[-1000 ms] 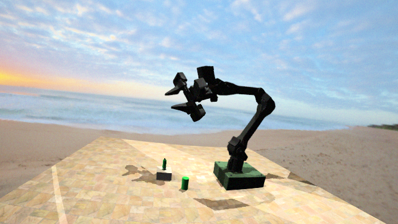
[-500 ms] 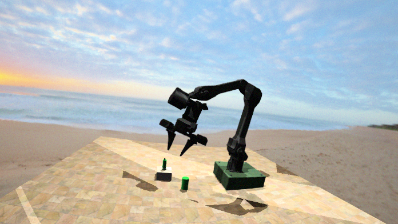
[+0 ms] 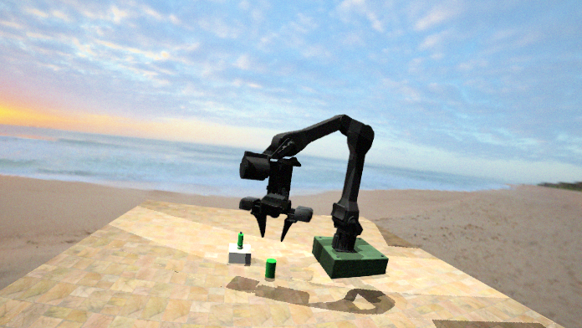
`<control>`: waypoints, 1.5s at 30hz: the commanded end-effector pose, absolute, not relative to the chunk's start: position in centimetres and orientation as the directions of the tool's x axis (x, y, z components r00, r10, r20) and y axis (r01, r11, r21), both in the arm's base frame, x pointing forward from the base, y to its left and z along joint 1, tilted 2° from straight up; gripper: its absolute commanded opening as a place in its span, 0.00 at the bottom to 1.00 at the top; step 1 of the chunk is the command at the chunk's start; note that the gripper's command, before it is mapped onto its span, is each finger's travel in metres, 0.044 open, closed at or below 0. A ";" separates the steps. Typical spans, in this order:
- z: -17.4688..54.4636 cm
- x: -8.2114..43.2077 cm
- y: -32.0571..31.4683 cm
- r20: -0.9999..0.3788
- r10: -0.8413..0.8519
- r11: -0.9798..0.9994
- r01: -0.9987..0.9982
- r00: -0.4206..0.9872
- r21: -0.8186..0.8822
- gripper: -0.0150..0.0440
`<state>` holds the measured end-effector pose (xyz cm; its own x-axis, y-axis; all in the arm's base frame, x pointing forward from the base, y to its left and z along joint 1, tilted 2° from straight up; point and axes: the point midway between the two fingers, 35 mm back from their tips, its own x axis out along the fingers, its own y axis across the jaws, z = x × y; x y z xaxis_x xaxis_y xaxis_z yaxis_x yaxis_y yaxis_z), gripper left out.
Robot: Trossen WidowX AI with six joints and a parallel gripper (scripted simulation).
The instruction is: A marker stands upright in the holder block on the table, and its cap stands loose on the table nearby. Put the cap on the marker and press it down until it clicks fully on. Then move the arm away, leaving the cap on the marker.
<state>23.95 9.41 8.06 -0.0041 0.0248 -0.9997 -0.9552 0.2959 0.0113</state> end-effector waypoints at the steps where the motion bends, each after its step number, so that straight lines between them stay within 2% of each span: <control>1: 5.0 23.6 9.4 -1.000 0.011 0.300 -0.954 -0.020 0.023 0.67; 45: -1.5 23.4 9.4 -1.000 0.011 0.301 -0.953 -0.021 0.024 0.67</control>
<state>23.61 9.56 -0.70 -0.0166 0.0168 -0.9997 -0.9537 0.3000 0.0208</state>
